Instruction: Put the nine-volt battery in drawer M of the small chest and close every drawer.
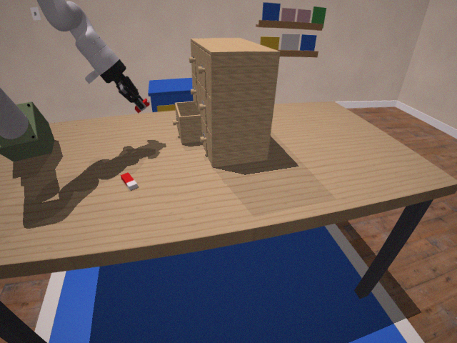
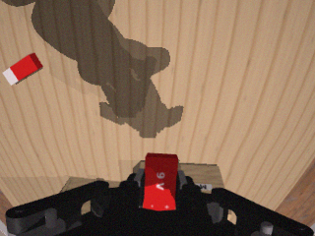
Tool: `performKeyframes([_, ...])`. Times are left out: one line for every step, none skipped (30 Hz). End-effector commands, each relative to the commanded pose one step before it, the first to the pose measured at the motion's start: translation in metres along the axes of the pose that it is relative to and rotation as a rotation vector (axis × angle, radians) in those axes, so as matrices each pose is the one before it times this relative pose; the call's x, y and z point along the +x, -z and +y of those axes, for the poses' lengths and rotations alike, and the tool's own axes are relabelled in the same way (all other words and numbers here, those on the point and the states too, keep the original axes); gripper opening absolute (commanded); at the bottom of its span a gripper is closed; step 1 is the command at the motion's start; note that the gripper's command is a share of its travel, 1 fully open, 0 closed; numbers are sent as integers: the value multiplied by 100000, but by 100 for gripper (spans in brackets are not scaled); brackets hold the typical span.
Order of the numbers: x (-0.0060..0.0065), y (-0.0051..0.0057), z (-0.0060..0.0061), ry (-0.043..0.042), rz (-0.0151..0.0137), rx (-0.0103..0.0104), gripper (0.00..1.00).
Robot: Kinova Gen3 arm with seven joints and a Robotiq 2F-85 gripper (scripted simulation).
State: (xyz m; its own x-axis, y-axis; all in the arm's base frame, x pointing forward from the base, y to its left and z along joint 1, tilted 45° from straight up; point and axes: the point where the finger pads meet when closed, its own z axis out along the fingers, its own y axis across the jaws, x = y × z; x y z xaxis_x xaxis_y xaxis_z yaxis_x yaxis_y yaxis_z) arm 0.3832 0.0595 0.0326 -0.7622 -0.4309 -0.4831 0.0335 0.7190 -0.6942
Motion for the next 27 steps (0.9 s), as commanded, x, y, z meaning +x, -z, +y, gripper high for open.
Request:
performKeyframes([274,10,-84,-334,-1379,-455,23])
performKeyframes([7,3,6,-4,-948,-31,23])
performKeyframes([5,6,11,-9,-947,-62,23])
performKeyframes([14,-6,-10,7,-962,58,23])
performKeyframes([12,-4,-7,5,-965,36,23])
performKeyframes([10,-1,-1,0,-966,3,23])
performKeyframes([7,3,5,-5,-965,-29,23])
performKeyframes([5,6,11,-9,-963,-62,23])
performKeyframes([14,-5,-9,6,-977,49,23])
performKeyframes([13,-4,-7,5,-980,39,23])
performKeyframes([10,0,-1,0,-979,5,23])
performKeyframes([7,3,5,-5,-977,-29,23])
performKeyframes([0,0,0,0,0,0,23])
performKeyframes([0,0,0,0,0,0,23])
performKeyframes([5,7,11,-10,-973,-62,23])
performKeyframes([14,-4,-8,5,-986,49,23])
performKeyframes([13,-3,-7,4,-988,38,23])
performKeyframes([10,0,-1,0,-985,4,23])
performKeyframes([7,4,5,-5,-981,-30,23])
performKeyframes([5,7,11,-9,-976,-63,23])
performKeyframes([14,-4,-9,5,-988,51,23])
performKeyframes([13,-2,-6,4,-987,36,23])
performKeyframes([10,1,0,0,-982,3,23])
performKeyframes([7,4,5,-4,-977,-30,23])
performKeyframes([5,7,11,-8,-970,-61,23])
performKeyframes([14,-4,-9,3,-979,51,23])
performKeyframes([13,-2,-6,2,-976,34,23])
